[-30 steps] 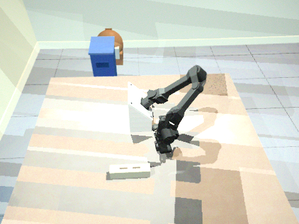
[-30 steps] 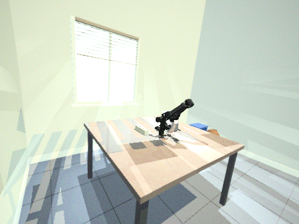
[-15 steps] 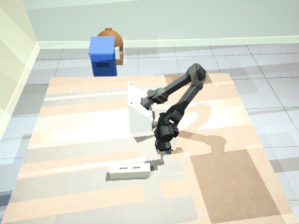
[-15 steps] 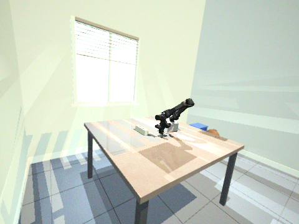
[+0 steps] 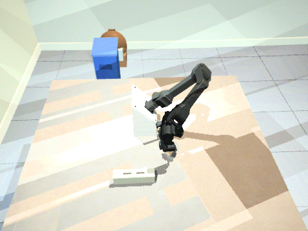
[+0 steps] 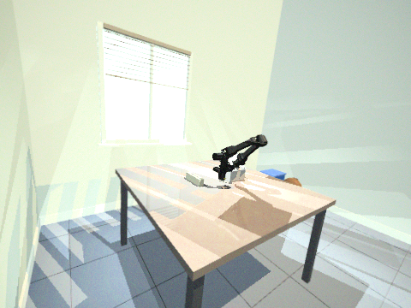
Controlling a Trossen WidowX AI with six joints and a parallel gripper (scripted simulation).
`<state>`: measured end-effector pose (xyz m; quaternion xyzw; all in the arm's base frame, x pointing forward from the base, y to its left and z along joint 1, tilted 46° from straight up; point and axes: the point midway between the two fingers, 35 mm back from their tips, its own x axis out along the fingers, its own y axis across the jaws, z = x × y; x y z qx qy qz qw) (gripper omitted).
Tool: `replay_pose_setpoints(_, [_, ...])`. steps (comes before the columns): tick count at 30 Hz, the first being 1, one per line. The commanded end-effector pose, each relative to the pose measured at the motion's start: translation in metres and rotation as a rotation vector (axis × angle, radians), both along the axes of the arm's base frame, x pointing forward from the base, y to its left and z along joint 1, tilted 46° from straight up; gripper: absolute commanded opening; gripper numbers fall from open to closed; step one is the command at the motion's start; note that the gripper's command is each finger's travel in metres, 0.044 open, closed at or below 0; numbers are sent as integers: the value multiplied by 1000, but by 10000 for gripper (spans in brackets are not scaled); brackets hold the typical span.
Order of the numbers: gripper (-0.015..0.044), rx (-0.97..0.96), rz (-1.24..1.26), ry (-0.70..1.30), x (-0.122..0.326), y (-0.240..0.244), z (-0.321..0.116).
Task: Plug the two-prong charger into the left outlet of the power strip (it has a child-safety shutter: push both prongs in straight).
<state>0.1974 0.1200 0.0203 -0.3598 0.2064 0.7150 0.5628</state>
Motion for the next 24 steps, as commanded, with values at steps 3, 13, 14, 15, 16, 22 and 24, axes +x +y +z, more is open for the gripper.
replay_pose_setpoints(3, [0,-7,-63,56,6,-2,-3])
replay_pose_setpoints(13, [0,-27,-192,183,14,-7,-13])
replay_pose_setpoints(14, [0,-29,-205,195,14,-7,-14])
replay_pose_setpoints(15, [0,-31,-217,208,15,-8,-15])
replay_pose_setpoints(16, [0,-33,-230,220,16,-8,-16])
replay_pose_setpoints(22, [0,-45,-307,296,20,-11,-23])
replay_pose_setpoints(24, [0,-49,-333,321,22,-12,-26])
